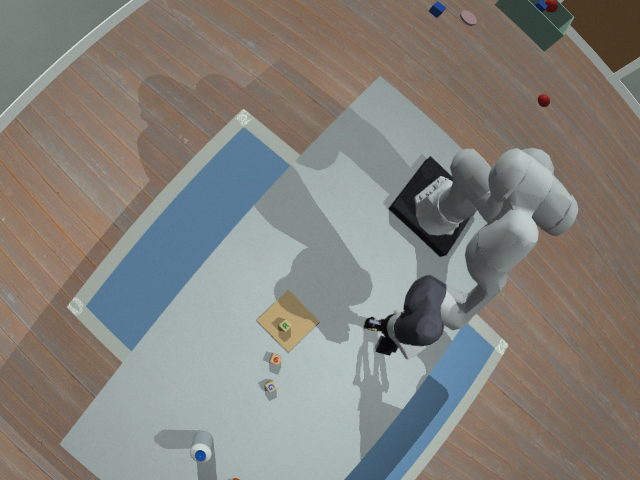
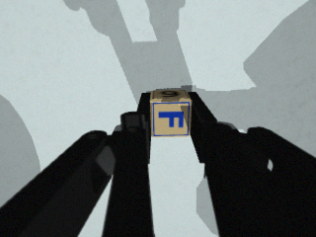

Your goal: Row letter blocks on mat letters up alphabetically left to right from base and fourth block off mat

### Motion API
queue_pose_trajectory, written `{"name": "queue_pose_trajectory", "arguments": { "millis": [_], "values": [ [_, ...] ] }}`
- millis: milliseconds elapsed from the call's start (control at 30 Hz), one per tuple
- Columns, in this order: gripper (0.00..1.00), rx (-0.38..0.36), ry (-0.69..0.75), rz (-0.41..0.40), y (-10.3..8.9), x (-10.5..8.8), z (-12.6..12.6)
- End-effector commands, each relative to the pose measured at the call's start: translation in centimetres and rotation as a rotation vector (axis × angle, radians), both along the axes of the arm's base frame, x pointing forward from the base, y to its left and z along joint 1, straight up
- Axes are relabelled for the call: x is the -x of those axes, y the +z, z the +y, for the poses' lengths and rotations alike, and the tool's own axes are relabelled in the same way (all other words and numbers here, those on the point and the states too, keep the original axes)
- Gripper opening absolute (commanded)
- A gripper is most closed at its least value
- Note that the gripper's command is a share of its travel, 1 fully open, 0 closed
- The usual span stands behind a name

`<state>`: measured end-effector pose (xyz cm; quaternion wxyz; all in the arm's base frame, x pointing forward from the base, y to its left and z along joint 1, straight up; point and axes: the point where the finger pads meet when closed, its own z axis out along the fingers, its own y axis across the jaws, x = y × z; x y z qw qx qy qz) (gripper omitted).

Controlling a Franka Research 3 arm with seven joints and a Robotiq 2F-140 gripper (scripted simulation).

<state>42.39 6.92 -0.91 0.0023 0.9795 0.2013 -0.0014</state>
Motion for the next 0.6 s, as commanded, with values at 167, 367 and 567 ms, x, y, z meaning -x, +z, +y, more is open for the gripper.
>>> {"name": "queue_pose_trajectory", "arguments": {
  "millis": [167, 367, 567],
  "values": [
    [0.24, 0.000, 0.004, 0.000, 4.9, -0.1, 0.0],
    [0.24, 0.000, 0.004, 0.000, 7.7, -0.1, 0.0],
    [0.24, 0.000, 0.004, 0.000, 9.5, -0.1, 0.0]
  ]
}}
